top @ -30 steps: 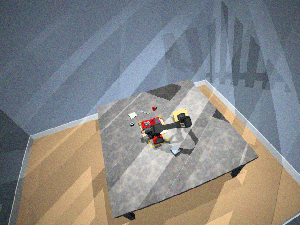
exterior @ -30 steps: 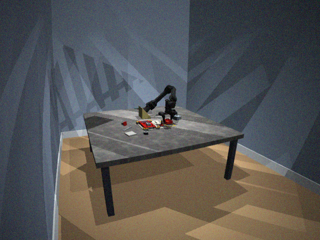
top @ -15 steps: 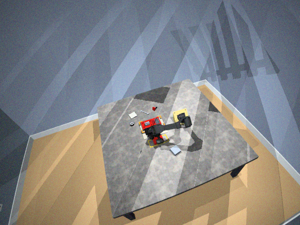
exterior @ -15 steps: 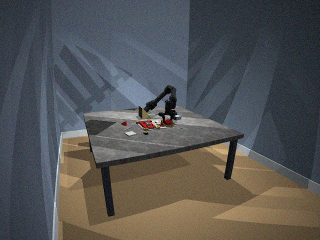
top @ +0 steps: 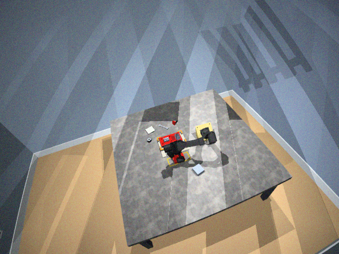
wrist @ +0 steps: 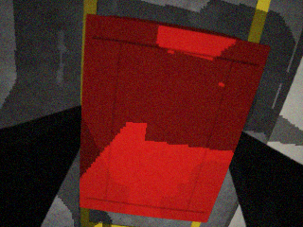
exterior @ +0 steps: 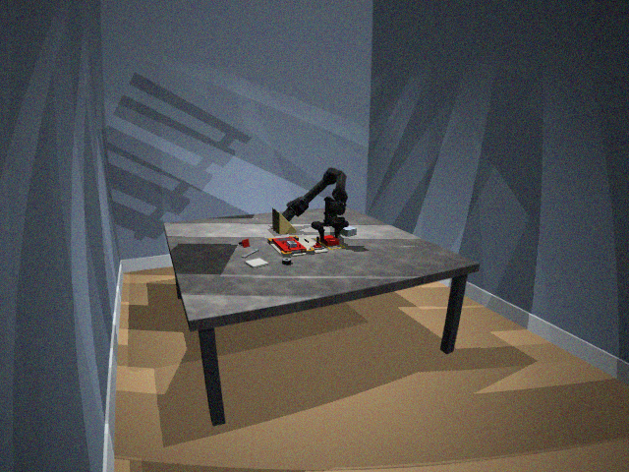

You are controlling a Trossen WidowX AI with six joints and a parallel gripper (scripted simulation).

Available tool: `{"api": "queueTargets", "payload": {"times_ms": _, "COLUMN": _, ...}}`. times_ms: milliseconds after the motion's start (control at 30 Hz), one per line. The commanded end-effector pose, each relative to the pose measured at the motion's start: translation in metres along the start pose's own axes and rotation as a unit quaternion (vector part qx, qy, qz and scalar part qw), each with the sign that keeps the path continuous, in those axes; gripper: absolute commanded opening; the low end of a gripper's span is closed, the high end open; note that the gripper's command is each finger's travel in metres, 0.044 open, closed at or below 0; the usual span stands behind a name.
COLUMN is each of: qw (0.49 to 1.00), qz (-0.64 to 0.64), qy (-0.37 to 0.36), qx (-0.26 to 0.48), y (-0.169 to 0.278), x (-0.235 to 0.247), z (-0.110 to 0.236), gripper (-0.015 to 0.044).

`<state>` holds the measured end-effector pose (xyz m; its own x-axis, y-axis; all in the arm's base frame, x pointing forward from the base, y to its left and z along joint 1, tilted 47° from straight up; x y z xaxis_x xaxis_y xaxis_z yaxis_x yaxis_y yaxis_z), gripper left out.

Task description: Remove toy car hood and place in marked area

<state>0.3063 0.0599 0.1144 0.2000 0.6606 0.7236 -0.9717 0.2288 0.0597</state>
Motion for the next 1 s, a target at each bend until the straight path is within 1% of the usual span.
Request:
{"api": "queueTargets", "payload": {"times_ms": 0, "qw": 1.000, "qz": 0.000, "qy": 0.000, "qx": 0.000, "y": 0.000, "x": 0.000, "z": 0.000, "gripper": 0.0289}}
{"api": "queueTargets", "payload": {"times_ms": 200, "qw": 1.000, "qz": 0.000, "qy": 0.000, "qx": 0.000, "y": 0.000, "x": 0.000, "z": 0.003, "gripper": 0.0440}}
{"api": "queueTargets", "payload": {"times_ms": 267, "qw": 1.000, "qz": 0.000, "qy": 0.001, "qx": 0.000, "y": -0.002, "x": -0.001, "z": 0.013, "gripper": 0.0440}}
{"api": "queueTargets", "payload": {"times_ms": 467, "qw": 1.000, "qz": 0.000, "qy": -0.003, "qx": 0.003, "y": -0.001, "x": -0.002, "z": 0.069, "gripper": 0.0440}}
{"api": "queueTargets", "payload": {"times_ms": 967, "qw": 1.000, "qz": 0.000, "qy": -0.003, "qx": 0.003, "y": -0.001, "x": -0.002, "z": 0.071, "gripper": 0.0440}}
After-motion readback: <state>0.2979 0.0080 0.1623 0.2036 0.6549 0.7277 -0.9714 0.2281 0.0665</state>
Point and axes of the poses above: the point midway between the two fingers, 35 mm back from their tips, its own z axis back along the fingers, its own x axis across the jaws, y = z × x, the point moved 2 cm from there along z, back along the fingers, and after that the axes turned 9 degrees about -z, right-handed, at the moved point
